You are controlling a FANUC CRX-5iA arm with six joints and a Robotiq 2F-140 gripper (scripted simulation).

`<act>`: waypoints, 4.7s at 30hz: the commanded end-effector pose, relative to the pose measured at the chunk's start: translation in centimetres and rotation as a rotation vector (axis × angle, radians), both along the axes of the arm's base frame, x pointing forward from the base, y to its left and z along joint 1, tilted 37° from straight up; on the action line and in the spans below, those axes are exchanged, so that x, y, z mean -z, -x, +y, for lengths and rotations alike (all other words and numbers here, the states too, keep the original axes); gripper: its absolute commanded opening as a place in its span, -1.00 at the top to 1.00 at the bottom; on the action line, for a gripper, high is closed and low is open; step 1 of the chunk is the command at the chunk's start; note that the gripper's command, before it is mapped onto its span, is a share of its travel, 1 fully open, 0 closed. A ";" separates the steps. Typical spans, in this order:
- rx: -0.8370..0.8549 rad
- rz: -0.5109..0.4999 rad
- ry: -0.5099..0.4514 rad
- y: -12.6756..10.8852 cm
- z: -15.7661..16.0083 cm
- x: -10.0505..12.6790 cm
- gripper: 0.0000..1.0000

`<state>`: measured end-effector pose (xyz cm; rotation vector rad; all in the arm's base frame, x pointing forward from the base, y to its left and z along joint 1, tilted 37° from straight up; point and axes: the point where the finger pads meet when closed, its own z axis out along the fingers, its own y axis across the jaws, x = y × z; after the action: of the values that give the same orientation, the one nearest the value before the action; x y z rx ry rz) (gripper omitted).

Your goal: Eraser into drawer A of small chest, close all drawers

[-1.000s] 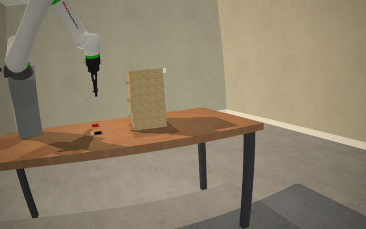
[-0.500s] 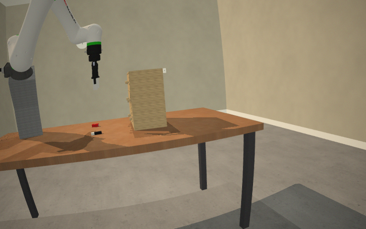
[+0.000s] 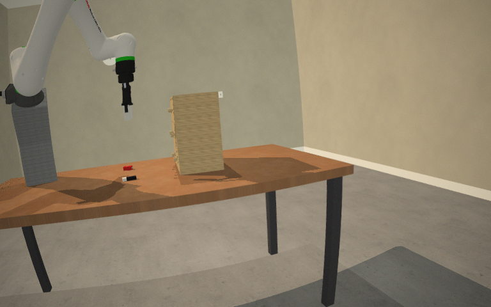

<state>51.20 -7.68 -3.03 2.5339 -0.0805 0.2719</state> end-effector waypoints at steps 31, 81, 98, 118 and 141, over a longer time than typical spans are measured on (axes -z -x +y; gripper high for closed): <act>0.003 0.000 0.002 -0.6 3.3 2.2 -1.00; -0.076 -0.131 0.029 -3.5 11.2 9.0 -1.00; -0.210 -0.330 0.059 -5.8 10.1 10.2 -1.00; -0.474 -0.723 0.115 -10.4 7.8 12.5 -1.00; -0.658 -0.997 0.155 -13.6 6.3 14.1 -1.00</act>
<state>64.52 -1.36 -17.03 1.9690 0.3673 1.6606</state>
